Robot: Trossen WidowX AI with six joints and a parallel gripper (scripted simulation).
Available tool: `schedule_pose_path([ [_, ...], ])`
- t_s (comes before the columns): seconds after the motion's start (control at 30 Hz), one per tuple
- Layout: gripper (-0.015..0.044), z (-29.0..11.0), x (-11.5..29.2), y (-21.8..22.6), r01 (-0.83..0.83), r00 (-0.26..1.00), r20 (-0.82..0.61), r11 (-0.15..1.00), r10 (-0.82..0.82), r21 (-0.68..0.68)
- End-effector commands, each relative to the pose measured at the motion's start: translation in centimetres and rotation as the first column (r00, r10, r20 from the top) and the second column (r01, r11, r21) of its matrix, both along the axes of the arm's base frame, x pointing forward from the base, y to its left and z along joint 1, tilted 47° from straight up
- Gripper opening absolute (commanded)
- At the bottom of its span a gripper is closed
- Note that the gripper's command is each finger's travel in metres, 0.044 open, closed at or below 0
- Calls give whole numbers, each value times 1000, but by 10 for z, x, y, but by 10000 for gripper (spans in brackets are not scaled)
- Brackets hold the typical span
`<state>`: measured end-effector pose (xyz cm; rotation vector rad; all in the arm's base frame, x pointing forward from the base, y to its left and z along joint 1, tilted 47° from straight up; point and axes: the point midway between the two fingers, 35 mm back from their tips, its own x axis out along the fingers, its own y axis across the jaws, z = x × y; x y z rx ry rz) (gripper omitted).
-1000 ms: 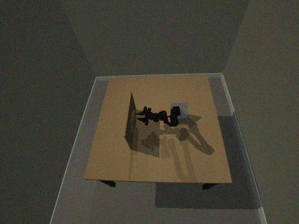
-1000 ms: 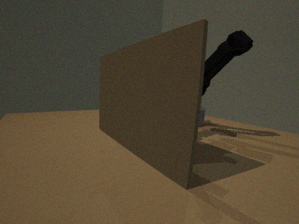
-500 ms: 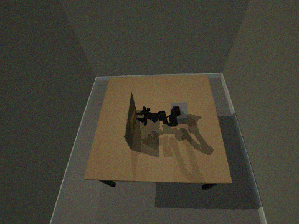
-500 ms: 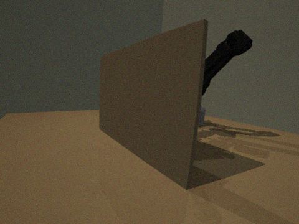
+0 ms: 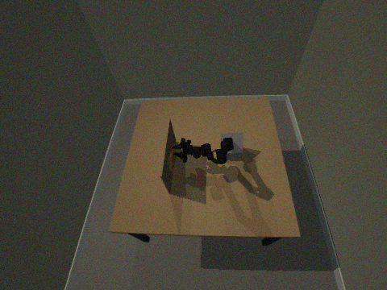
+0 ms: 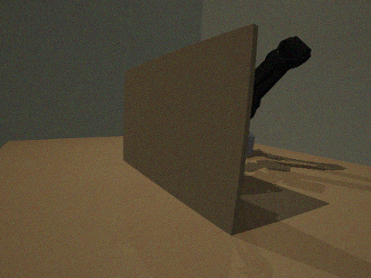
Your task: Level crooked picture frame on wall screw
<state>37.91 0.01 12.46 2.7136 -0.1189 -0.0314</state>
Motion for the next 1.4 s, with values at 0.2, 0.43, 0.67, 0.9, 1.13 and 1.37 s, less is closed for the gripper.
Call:
schedule_pose_path([
  [0.2, 260, -3, 5, 0, -3, 1000, -7, 1000, 3, 5],
  [0.43, 260, -3, 5, 0, -3, 1000, -7, 1000, 3, 5],
  [0.67, 260, -3, 5, 0, -3, 1000, -7, 1000, 3, 5],
  [0.9, 260, -3, 5, 0, -3, 1000, -7, 1000, 3, 5],
  [1.13, 260, -3, 5, 0, -3, 1000, -7, 1000, 3, 5],
  [1.37, 208, -3, 5, 0, -3, 1000, -7, 1000, 3, 5],
])
